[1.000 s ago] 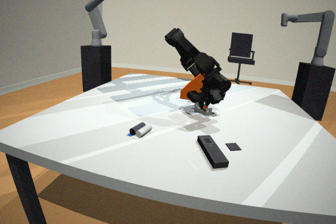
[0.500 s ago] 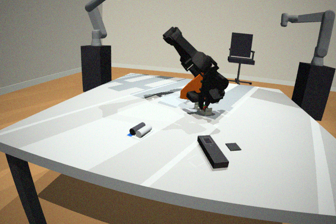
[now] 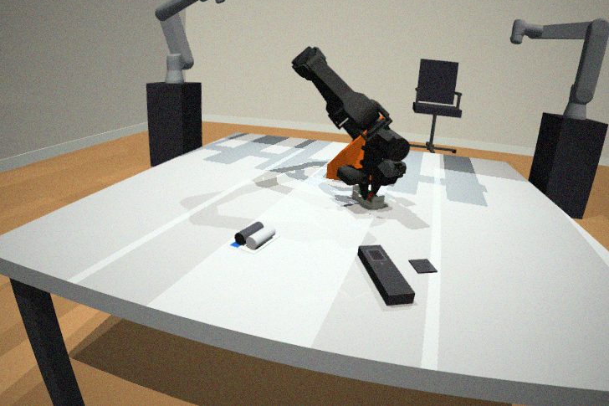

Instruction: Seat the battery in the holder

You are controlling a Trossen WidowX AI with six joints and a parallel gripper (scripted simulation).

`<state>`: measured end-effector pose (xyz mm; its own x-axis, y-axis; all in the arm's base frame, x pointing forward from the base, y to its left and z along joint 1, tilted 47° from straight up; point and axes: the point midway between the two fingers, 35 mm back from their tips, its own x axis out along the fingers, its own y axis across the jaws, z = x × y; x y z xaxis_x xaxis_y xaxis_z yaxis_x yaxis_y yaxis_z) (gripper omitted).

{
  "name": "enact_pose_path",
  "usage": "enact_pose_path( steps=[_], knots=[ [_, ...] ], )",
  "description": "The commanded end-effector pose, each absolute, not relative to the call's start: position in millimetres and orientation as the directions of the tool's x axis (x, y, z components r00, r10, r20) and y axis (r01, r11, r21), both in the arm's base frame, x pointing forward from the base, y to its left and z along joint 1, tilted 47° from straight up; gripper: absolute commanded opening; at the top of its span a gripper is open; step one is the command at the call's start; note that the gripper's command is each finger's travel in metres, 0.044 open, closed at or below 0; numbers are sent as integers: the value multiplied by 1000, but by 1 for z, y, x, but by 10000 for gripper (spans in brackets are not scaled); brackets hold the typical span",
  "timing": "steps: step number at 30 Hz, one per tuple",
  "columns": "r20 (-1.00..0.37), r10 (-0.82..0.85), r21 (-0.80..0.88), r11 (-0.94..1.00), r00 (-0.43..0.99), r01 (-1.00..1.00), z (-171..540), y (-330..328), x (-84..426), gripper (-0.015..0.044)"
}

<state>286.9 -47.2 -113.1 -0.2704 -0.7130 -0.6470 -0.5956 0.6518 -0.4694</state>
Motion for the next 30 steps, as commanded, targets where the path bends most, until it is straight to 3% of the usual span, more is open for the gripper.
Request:
enact_pose_path(
  steps=[1,30],
  knots=[
    [-664,-702,-467,658,-256,-591,-114,-48,287,85],
    [-680,-697,-469,652,-227,-596,-106,-54,277,85]
  ],
)
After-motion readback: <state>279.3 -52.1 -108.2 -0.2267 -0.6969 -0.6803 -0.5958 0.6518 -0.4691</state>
